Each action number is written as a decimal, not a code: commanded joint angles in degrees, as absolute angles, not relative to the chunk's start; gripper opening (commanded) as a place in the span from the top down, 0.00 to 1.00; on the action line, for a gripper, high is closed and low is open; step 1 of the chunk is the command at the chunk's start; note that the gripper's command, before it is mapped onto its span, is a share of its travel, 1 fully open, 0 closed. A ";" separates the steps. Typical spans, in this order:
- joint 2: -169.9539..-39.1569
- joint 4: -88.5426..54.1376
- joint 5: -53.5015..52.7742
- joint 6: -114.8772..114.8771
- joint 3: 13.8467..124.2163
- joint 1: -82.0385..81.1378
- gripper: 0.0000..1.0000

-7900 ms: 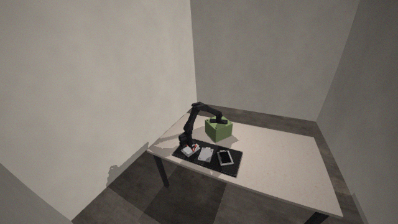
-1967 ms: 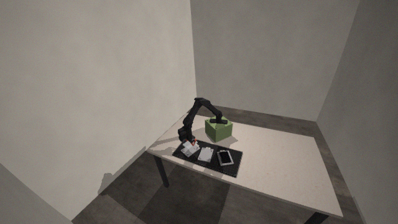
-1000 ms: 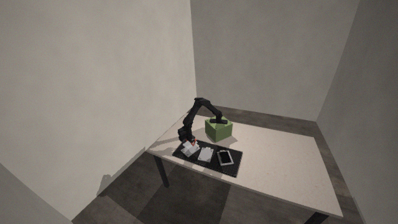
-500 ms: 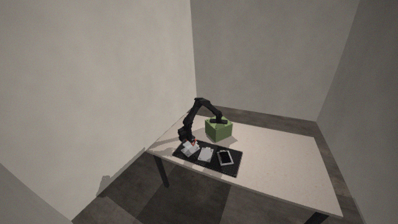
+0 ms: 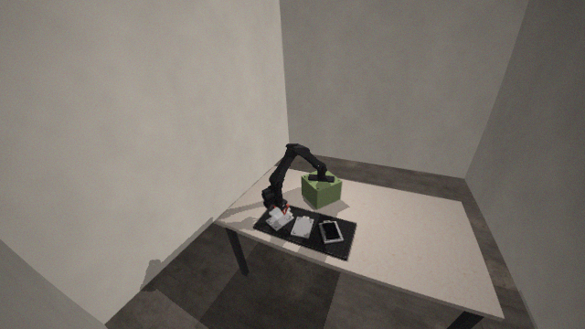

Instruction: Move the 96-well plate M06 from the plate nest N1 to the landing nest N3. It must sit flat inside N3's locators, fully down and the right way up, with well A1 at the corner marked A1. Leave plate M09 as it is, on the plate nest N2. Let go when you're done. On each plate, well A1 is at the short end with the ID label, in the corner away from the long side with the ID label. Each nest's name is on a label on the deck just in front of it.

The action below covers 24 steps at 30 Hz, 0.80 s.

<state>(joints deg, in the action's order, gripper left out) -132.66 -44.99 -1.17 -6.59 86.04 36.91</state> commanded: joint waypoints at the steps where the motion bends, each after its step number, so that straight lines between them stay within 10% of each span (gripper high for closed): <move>1: -129.22 -43.62 -1.33 -10.94 84.43 35.50 1.00; 24: -124.90 -40.36 -1.32 -22.86 77.02 25.91 1.00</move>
<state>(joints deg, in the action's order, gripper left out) -127.76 -42.09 -1.08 -24.45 77.93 27.42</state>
